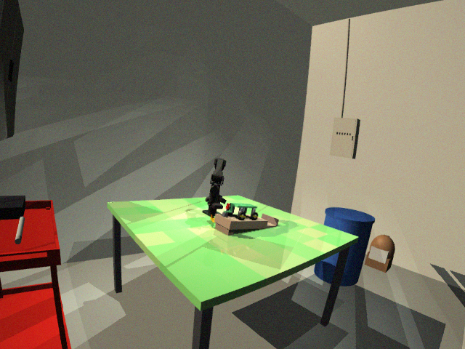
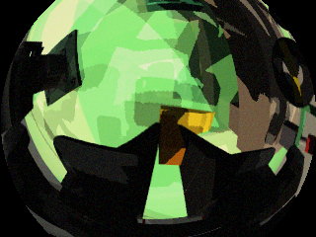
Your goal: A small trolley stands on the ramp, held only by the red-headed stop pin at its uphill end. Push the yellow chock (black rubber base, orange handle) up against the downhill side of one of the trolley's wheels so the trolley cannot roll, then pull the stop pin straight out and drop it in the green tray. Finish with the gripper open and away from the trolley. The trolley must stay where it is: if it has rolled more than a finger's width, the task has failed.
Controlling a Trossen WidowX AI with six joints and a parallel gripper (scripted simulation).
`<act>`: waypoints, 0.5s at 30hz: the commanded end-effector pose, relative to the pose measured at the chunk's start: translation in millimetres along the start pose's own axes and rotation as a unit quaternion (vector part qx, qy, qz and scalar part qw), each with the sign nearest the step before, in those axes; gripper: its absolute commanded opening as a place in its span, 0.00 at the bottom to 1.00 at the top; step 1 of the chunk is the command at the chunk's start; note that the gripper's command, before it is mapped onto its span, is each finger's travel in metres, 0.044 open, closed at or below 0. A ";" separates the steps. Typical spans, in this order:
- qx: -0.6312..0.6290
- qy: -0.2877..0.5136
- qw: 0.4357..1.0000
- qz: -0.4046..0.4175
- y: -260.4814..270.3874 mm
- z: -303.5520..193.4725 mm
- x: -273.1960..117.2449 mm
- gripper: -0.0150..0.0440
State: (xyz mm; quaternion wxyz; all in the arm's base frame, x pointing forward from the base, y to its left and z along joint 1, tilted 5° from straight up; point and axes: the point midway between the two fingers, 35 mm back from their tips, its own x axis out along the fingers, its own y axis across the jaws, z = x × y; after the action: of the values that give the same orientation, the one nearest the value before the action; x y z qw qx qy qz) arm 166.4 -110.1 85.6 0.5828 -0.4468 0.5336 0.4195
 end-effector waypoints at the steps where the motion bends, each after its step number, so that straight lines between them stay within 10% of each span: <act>1: -0.001 0.001 1.000 -0.007 -0.6 -0.2 -14.1 0.25; 15: -0.001 0.001 1.000 -0.007 2.1 0.3 -57.9 0.25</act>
State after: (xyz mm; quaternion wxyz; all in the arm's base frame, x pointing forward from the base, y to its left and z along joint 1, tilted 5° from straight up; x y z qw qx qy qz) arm 159.6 -109.3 131.8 0.5828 -0.4464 0.5339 0.4196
